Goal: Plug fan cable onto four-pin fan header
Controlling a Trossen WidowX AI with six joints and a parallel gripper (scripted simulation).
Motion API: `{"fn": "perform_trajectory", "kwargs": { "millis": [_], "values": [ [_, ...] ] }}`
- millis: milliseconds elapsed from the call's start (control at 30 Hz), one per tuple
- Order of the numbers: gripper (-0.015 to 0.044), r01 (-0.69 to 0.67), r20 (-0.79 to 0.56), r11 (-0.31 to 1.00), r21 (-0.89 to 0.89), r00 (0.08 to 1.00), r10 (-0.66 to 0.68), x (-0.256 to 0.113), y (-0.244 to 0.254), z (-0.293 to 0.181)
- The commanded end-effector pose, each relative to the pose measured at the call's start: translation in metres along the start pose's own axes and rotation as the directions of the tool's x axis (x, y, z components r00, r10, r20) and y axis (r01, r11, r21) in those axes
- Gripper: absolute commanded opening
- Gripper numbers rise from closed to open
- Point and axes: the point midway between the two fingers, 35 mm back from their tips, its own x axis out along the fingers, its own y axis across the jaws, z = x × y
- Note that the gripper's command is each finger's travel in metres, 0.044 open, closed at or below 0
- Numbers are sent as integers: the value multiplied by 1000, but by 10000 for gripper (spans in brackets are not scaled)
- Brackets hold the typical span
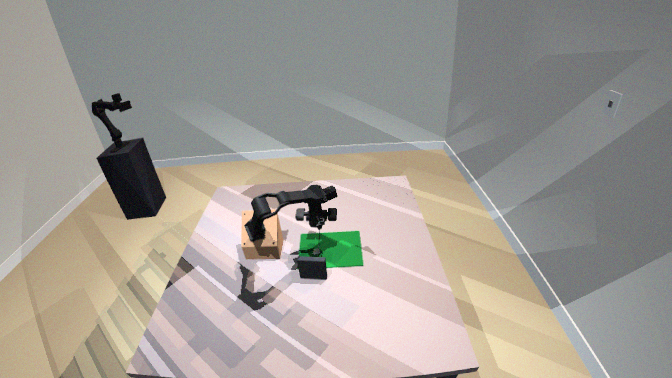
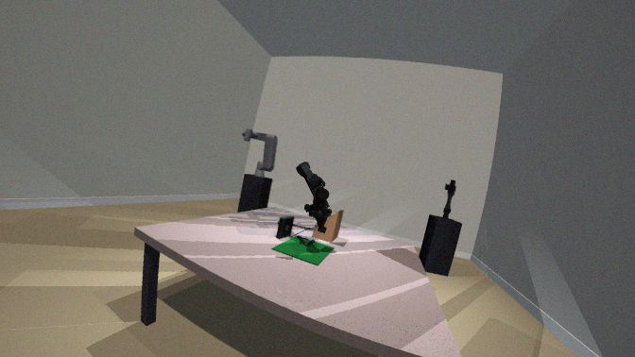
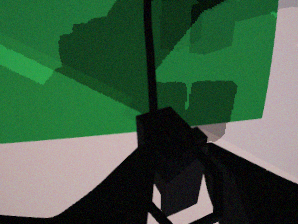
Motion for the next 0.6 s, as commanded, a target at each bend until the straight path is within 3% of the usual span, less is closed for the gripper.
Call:
{"fn": "perform_trajectory", "kwargs": {
  "millis": [0, 567],
  "values": [
    [0, -9, -6, 999, -37, 1000, 9, -6, 6, 0],
    [0, 8, 43, 817, -577, 999, 20, -17, 52, 15]
  ]
}}
